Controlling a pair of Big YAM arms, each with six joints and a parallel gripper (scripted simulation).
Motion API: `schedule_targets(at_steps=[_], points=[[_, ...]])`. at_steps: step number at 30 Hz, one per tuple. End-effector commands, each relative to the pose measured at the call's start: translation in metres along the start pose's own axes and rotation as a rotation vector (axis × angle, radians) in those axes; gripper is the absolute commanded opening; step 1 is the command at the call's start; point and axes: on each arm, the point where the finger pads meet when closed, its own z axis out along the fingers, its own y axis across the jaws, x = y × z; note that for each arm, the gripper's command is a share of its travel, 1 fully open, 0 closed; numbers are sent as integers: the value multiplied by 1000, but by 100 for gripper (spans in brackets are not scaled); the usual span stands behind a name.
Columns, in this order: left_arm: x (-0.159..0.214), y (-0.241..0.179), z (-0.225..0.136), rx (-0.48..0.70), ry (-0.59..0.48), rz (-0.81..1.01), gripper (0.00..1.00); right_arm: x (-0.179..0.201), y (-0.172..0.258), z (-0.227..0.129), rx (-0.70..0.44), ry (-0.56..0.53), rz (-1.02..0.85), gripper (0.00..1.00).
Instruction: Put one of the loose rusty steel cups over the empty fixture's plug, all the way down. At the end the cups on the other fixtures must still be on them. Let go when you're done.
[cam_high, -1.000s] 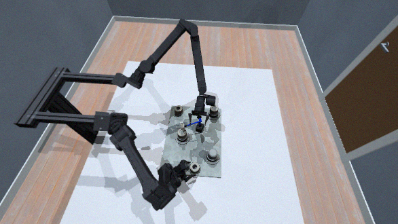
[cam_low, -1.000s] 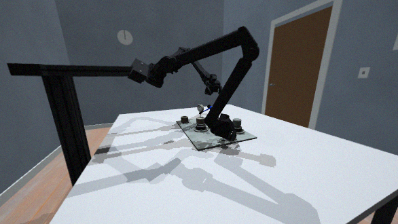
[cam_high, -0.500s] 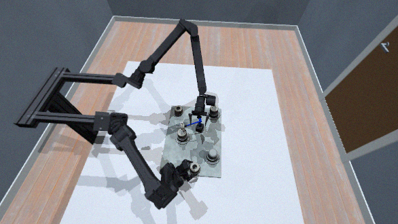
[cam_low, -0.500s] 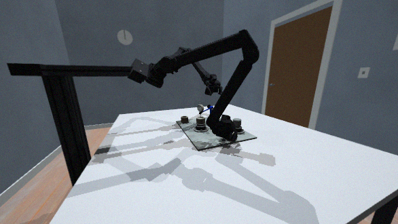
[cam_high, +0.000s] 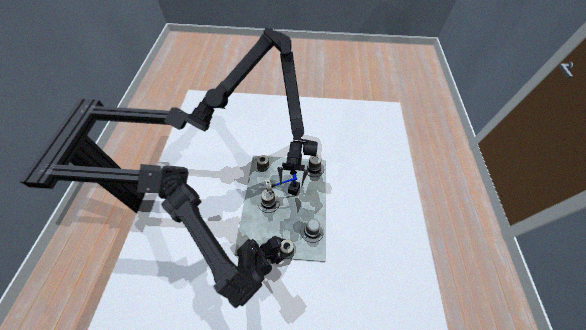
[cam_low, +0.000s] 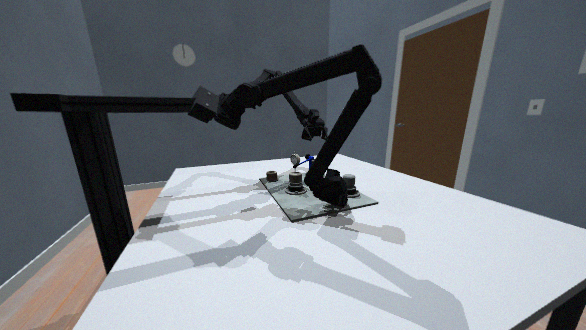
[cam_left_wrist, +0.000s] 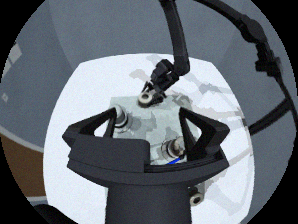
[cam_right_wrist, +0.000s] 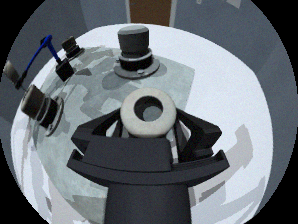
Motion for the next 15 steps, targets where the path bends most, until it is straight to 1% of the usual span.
schedule_targets(at_steps=[1,2,3,4,8,10,15], points=[[-4,10,-1,-19,-5,1,100,-19,-2,-6,2,-11,7,54],[-4,10,-1,-19,-5,1,100,-28,0,-8,-3,-16,8,65],[-12,13,-3,-25,-16,13,100,-33,0,-10,-5,-16,9,67],[-23,14,-6,-28,-33,27,100,-39,1,-14,-6,-16,10,67],[-42,12,-12,-24,-85,62,100,-76,2,-35,-7,-15,12,67],[-42,12,-12,-24,-85,62,100,-76,2,-35,-7,-15,12,67],[-61,10,-17,-21,-130,99,100,-115,3,-57,-7,-15,11,67]])
